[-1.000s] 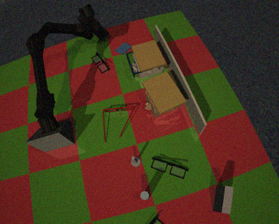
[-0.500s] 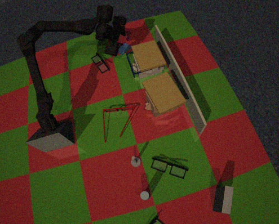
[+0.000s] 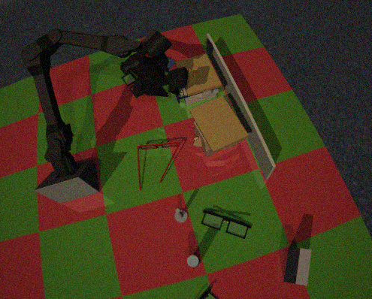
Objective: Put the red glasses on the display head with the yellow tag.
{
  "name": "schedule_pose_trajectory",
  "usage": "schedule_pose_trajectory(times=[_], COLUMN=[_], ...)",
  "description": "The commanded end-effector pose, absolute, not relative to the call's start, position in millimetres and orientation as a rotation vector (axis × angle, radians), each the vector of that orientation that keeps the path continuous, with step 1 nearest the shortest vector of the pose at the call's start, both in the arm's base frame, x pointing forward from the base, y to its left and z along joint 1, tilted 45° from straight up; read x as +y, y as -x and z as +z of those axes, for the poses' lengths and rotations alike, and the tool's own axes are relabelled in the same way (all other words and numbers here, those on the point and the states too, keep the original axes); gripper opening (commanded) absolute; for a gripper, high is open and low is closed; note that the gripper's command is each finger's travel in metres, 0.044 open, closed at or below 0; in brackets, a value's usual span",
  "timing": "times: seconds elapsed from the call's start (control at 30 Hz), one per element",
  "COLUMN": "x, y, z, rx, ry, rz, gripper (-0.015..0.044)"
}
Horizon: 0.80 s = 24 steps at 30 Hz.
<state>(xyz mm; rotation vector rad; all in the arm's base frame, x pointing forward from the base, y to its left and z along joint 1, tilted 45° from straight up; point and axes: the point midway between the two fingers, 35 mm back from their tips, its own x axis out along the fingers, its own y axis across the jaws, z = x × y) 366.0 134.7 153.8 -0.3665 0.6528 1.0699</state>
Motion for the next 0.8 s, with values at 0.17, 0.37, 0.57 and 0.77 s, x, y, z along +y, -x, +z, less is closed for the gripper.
schedule_pose_trajectory(times=[0.17,0.37,0.57,0.77], x=[68.7,58.2,58.2,59.2], y=[-289.7,-261.0,-261.0,-259.5], z=[53.4,41.8,41.8,42.9], rx=[1.428,1.604,1.604,1.604], ry=[-0.443,-0.670,-0.670,-0.670], rz=[0.708,0.565,0.565,0.565], gripper=[0.0200,0.0200,0.0200,0.0120])
